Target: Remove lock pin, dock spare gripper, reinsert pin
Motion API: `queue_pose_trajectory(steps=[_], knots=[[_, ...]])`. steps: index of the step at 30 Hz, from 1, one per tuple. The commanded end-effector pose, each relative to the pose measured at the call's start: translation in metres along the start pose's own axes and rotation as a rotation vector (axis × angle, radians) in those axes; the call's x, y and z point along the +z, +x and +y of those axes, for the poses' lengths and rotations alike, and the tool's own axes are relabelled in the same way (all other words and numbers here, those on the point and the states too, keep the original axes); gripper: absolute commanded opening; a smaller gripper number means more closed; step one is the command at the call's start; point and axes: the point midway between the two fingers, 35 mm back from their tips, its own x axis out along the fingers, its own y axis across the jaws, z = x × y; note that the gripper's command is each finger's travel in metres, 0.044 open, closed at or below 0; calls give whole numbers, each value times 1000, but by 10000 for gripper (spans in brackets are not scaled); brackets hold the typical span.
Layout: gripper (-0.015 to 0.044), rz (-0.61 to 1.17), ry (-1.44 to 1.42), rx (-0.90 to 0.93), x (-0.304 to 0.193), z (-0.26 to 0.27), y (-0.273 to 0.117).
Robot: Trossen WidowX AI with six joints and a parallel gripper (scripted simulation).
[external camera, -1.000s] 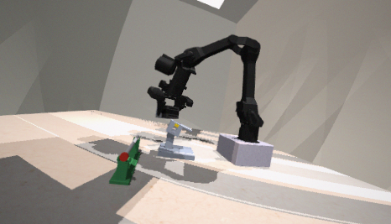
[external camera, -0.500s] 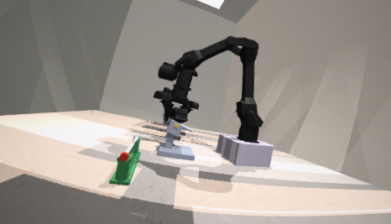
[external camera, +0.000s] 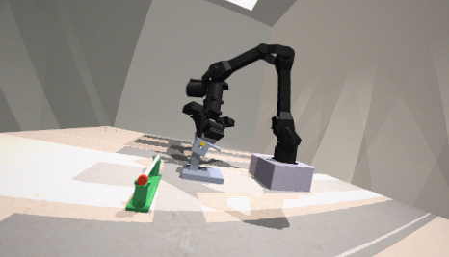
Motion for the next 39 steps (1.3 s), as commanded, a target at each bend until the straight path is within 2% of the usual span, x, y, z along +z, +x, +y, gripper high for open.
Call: queue_pose_trajectory(steps=[1,15,39], knots=[[0,52,7,38,-4,1,-4],[0,253,34,156,-27,0,-14],[0,658,289,405,-67,15,-56]])
